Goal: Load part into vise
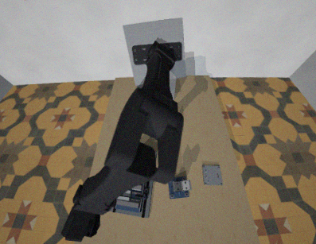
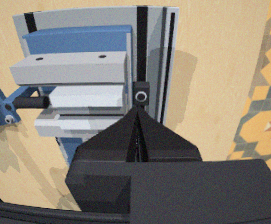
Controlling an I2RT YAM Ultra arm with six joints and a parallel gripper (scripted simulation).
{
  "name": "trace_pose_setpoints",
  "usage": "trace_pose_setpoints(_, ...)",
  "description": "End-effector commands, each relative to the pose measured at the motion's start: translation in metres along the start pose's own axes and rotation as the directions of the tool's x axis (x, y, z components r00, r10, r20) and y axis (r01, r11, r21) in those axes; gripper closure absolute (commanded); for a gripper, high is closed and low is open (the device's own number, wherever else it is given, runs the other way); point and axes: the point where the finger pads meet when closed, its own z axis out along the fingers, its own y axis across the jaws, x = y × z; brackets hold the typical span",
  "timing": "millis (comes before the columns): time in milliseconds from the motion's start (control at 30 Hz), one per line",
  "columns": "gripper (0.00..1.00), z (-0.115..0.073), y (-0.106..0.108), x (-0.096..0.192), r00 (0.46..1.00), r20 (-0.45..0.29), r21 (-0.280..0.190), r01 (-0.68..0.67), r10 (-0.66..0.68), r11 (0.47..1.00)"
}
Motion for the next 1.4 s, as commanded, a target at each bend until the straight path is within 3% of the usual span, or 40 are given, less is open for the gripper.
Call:
trace_pose_setpoints(0, 1.00, -0.010, 0.000, -0.016, 0.999, 0.033, 0.015, 0.011, -0.011, 1.000)
trace_pose_setpoints(1367, 1.00, -0.011, -0.004, -0.002, 1.000, 0.020, 0.016, -0.001, 0.001, 1.000)
